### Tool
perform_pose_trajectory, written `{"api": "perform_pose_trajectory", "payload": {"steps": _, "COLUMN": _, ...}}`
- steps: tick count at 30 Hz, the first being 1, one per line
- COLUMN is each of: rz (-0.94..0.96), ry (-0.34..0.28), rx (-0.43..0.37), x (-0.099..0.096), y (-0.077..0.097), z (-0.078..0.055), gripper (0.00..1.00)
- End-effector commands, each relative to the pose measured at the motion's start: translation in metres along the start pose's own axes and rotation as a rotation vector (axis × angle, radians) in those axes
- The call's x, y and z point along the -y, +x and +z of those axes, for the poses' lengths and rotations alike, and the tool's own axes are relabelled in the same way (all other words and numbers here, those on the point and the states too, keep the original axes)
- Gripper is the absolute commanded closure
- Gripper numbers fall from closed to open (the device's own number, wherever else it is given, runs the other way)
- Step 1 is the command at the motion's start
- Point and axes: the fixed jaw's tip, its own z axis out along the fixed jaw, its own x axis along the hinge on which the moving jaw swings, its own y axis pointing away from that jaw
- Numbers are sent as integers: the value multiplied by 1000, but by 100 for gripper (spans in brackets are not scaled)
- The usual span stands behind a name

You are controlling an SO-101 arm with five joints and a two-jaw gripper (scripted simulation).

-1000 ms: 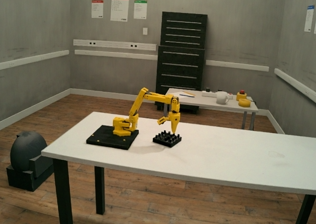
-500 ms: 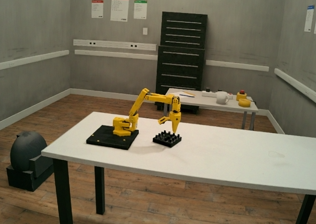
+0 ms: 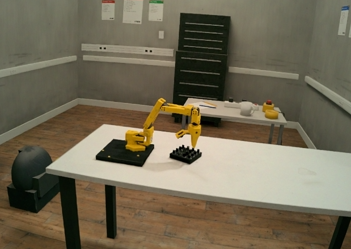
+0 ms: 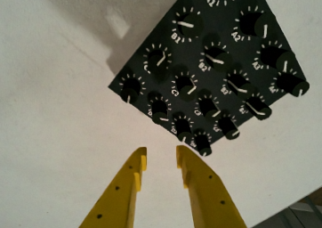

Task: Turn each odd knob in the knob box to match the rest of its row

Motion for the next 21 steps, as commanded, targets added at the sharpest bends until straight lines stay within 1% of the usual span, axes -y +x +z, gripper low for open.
{"api": "perform_pose_trajectory", "payload": {"steps": 1, "rz": -1, "ry": 6, "rx": 10, "x": -1, "y": -1, "z": 5, "gripper": 90}}
{"api": "perform_pose_trajectory", "payload": {"steps": 14, "rz": -1, "ry": 6, "rx": 10, "x": -1, "y": -1, "z": 15, "gripper": 90}}
{"api": "perform_pose_trajectory", "payload": {"steps": 21, "rz": -1, "ry": 6, "rx": 10, "x": -1, "y": -1, "z": 16, "gripper": 90}}
